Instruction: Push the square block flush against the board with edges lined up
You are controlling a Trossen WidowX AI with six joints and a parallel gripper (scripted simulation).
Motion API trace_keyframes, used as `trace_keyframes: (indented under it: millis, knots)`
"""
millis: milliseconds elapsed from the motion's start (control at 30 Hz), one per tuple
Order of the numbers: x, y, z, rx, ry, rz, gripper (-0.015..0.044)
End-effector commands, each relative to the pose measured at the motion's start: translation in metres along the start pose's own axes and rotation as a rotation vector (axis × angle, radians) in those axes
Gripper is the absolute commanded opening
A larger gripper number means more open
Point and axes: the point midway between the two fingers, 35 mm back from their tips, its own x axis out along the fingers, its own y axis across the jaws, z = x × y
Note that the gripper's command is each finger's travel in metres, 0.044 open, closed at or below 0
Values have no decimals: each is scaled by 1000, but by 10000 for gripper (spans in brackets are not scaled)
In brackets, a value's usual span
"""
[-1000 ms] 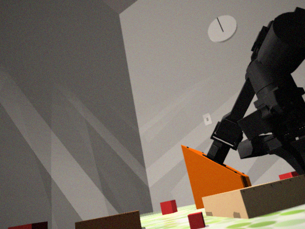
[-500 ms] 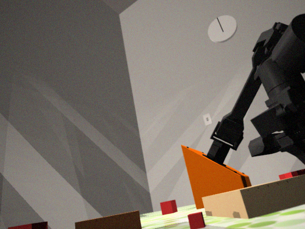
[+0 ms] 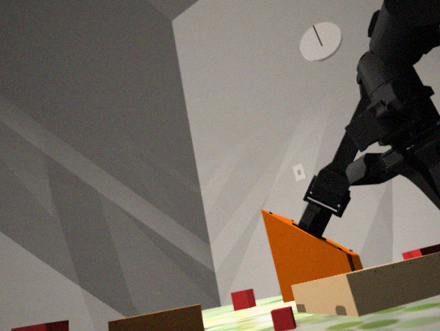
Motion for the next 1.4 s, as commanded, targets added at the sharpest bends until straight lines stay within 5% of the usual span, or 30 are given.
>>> trace_keyframes:
  millis: [0,1367]
  knots:
    - [-3,2,-5,-14,8,0,0]
    - [-3,27,106,-1301,3,2,0]
